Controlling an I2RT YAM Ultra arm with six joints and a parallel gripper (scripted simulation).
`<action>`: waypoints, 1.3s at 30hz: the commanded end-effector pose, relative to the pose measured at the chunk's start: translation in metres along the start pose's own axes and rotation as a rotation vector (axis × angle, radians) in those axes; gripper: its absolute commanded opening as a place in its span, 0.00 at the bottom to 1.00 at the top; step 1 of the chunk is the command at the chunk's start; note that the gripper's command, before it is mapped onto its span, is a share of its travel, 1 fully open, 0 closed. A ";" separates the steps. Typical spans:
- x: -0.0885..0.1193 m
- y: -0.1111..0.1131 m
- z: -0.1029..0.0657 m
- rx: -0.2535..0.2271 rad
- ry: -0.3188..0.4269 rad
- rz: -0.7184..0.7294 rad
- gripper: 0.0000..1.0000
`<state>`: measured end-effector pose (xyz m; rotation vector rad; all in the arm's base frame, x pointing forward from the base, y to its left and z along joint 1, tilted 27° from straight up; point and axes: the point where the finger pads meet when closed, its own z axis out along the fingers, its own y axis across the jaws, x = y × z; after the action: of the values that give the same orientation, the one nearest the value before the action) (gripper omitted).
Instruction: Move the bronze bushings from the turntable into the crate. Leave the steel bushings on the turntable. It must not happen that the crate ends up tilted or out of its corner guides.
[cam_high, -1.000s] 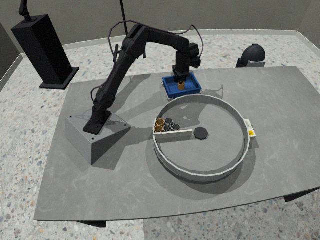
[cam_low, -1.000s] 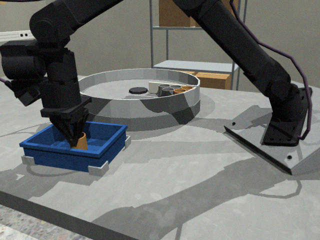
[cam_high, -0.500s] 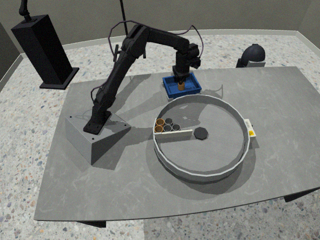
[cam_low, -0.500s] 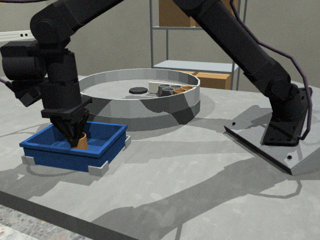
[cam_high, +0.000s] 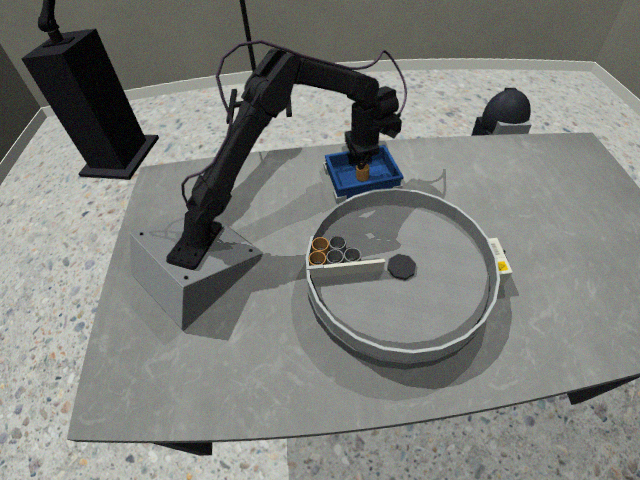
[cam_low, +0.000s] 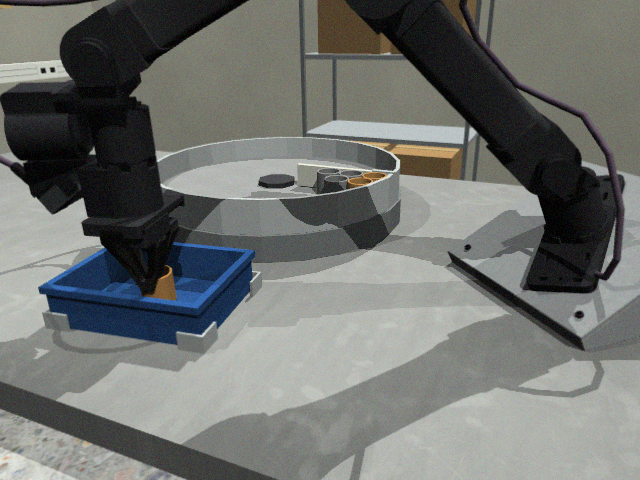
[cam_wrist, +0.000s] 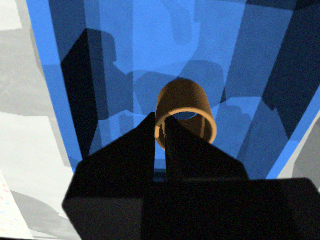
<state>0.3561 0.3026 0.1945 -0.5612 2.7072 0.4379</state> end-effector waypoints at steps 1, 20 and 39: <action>-0.003 0.000 -0.009 0.004 -0.030 0.002 0.00; -0.004 0.000 -0.010 0.004 -0.030 0.002 0.00; -0.009 0.002 -0.016 0.000 -0.043 0.000 0.00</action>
<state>0.3560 0.3025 0.1944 -0.5613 2.7080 0.4375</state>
